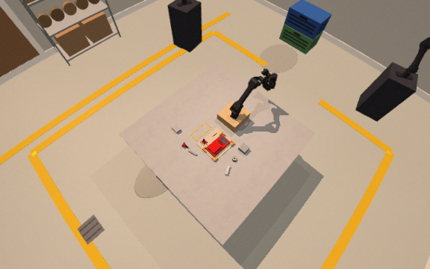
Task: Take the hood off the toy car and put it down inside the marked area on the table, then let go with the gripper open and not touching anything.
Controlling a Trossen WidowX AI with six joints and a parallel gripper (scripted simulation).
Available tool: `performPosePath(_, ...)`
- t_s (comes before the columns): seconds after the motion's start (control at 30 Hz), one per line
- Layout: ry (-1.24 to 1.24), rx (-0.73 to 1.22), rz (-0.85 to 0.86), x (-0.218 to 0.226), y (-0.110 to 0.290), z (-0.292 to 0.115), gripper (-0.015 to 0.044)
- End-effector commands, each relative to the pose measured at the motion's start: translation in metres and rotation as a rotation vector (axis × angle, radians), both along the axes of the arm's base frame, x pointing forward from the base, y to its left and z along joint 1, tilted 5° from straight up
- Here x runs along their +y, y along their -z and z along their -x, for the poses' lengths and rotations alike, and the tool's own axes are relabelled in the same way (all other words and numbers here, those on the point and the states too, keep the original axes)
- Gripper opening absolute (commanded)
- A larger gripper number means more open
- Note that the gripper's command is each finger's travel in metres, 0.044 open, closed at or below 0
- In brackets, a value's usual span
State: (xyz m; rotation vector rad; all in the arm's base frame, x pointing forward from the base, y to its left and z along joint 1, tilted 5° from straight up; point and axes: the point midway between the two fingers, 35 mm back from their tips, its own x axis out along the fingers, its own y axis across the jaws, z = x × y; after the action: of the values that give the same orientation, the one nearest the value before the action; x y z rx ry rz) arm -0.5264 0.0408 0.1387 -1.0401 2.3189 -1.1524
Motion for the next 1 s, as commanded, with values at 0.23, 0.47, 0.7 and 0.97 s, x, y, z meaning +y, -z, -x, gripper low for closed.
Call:
performPosePath(0.23, 0.230, -0.111, 0.085, 0.092, -0.005, -0.011, 0.0430)
performPosePath(0.47, 0.494, -0.266, 0.258, 0.193, -0.003, -0.043, 0.0440)
performPosePath(0.7, 0.756, -0.390, 0.468, 0.286, 0.001, -0.097, 0.0440)
performPosePath(0.97, 1.056, -0.507, 0.790, 0.376, 0.012, -0.181, 0.0440)
